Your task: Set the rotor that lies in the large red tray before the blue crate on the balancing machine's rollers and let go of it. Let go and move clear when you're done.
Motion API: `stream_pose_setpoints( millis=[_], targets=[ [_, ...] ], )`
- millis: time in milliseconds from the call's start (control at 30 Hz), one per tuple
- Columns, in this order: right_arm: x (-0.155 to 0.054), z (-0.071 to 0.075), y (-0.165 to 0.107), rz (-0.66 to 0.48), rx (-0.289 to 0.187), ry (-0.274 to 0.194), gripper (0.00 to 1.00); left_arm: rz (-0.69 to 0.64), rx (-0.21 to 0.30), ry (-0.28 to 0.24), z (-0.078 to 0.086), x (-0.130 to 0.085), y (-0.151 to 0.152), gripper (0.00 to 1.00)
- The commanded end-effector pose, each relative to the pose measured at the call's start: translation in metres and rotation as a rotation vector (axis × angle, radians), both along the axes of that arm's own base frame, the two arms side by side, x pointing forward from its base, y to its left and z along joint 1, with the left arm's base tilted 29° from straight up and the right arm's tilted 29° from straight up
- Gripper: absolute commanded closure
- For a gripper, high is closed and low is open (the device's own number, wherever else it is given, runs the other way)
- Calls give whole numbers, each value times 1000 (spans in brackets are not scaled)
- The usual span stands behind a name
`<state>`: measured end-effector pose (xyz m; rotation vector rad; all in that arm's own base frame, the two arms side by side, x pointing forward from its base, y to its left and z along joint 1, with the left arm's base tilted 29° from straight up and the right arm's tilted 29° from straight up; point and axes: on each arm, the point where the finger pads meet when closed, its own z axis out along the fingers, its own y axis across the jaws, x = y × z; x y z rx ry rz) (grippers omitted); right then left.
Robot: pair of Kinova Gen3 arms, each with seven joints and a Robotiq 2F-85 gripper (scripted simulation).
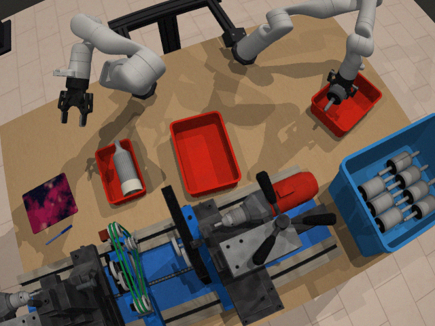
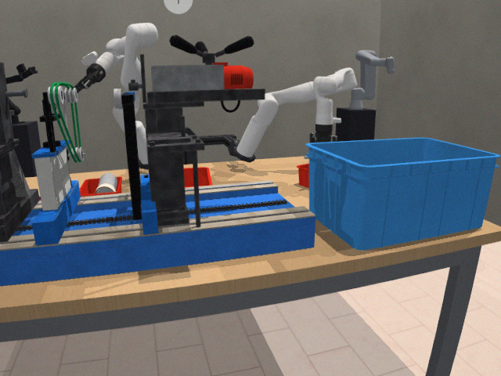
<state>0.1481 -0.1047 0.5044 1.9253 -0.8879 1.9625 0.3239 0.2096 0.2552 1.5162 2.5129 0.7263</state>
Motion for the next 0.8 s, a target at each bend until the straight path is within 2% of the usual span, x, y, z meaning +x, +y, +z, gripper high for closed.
stream_pose_setpoints(
  millis=[0, 767],
  targets=[
    [0, 0, 0, 0, 0, 0, 2, 1, 1, -2, 0, 1, -4, 903],
    [0, 0, 0, 0, 0, 0, 2, 24, -7, -11, -18, 4, -63, 903]
  ],
)
